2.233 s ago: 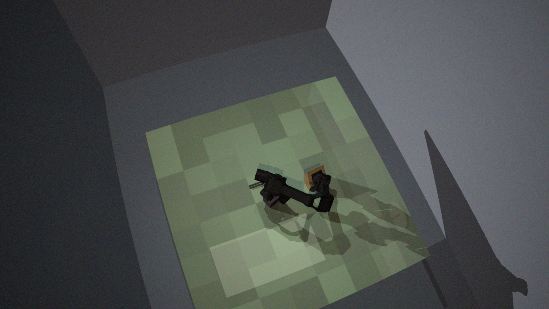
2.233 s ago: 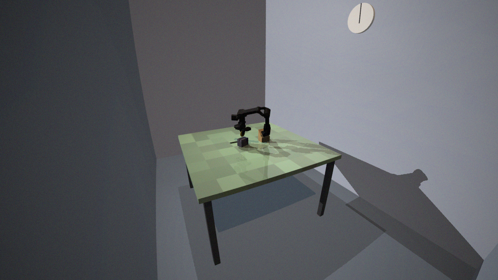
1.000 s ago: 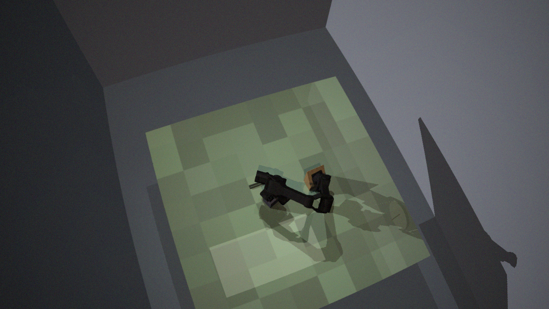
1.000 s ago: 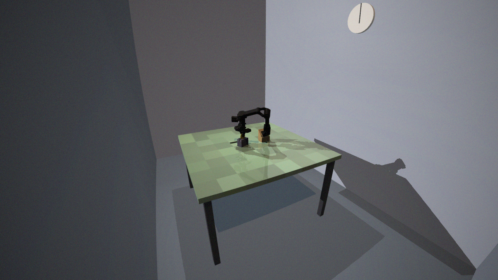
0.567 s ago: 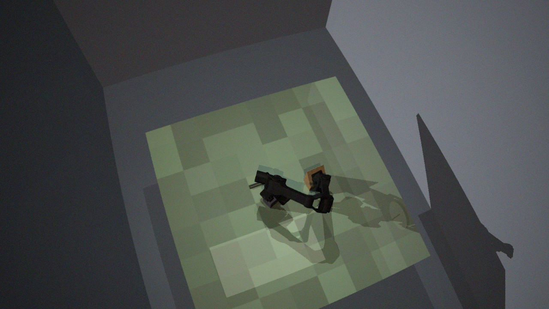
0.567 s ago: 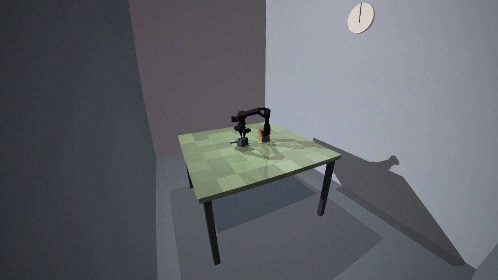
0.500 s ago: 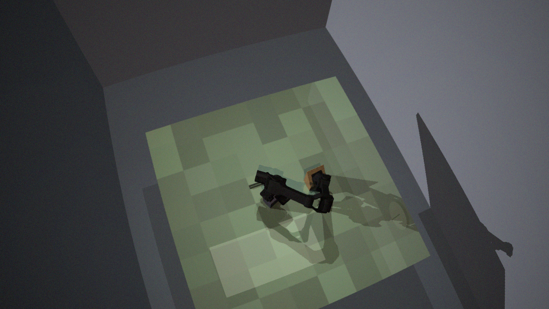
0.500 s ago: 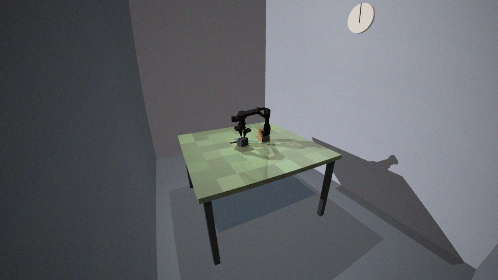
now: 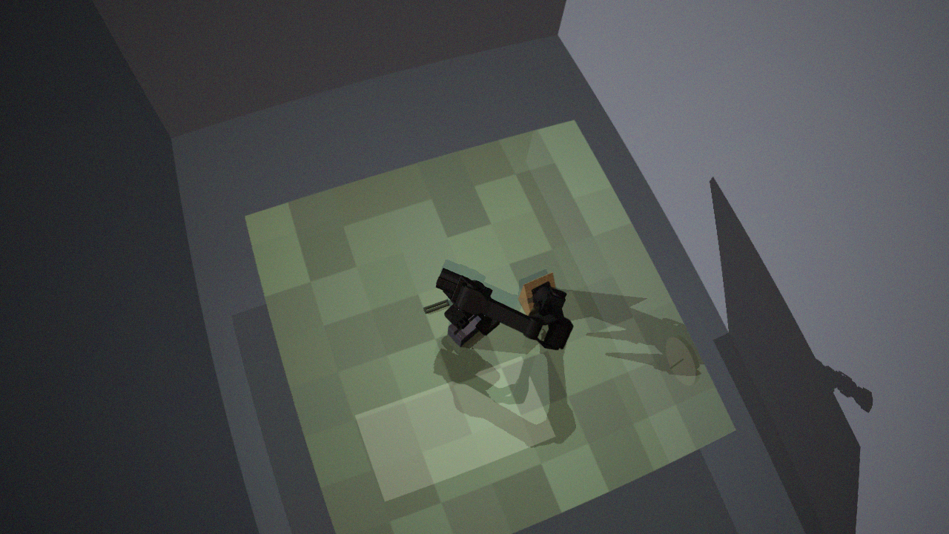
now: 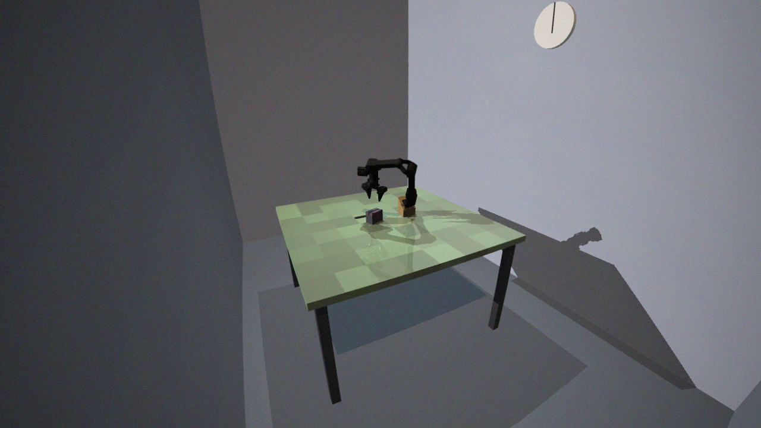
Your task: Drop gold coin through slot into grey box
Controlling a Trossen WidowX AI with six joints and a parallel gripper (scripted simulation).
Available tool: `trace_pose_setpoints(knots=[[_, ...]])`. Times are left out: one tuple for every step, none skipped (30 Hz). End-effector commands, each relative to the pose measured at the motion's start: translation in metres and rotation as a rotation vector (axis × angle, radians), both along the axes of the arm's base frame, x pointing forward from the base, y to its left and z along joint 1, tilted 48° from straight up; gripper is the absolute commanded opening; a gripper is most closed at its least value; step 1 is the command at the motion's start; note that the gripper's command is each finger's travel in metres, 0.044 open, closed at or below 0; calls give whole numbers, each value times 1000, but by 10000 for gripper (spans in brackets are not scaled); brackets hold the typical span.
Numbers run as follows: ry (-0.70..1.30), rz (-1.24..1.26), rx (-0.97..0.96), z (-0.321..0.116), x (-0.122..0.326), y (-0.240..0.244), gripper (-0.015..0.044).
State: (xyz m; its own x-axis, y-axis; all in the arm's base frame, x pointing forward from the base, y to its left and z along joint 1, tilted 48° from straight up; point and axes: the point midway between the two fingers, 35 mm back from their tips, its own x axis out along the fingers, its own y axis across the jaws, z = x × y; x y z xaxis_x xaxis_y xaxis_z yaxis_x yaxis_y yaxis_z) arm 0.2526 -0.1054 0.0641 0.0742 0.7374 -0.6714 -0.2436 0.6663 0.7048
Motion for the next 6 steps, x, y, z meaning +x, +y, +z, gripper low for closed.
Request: trace_pose_setpoints(knots=[[1,14,-1,2,0,1,440],[1,14,-1,2,0,1,440],[1,14,-1,2,0,1,440],[1,14,-1,2,0,1,440],[1,14,-1,2,0,1,440],[1,14,-1,2,0,1,440]])
